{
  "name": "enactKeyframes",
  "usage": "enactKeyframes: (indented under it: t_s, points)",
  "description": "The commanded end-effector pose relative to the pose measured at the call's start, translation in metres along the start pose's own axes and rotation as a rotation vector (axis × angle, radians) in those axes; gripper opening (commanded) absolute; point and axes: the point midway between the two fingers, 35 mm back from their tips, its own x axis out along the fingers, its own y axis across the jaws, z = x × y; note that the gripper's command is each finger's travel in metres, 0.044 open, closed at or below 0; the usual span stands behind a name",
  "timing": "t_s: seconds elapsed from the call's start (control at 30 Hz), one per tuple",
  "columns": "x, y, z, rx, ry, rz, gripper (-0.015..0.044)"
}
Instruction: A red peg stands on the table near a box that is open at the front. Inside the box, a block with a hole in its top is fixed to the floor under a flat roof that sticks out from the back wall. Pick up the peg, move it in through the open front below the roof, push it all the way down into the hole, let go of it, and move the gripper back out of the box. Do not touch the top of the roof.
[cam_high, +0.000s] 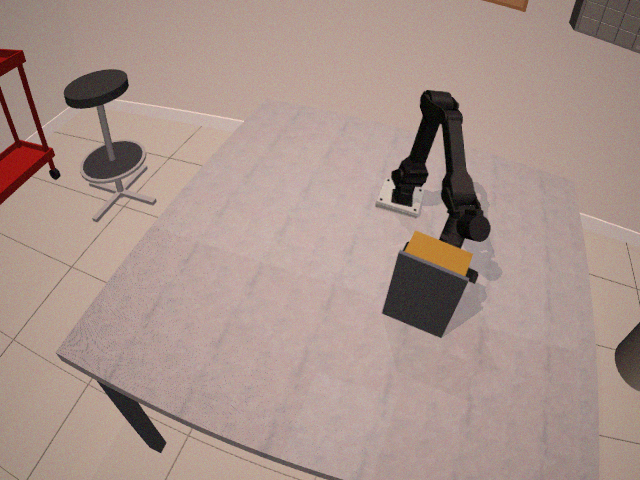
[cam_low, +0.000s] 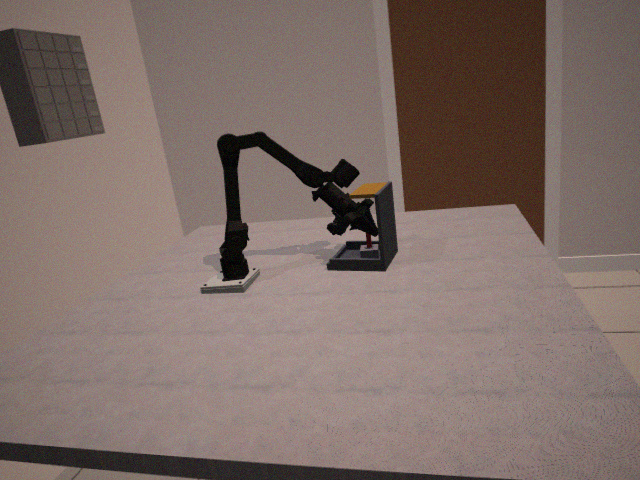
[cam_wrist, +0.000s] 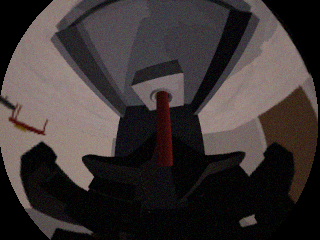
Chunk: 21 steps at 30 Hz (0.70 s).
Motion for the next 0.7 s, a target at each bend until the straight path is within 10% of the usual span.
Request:
enactKeyframes:
  t_s: [0.0,0.67]
  points:
    - [0.0056,0.0015,0.0084,-0.013,-0.018,0.008,0.0000]
    - [0.0069,0.0016,0.0097,-0.013,-0.018,0.008,0.0000]
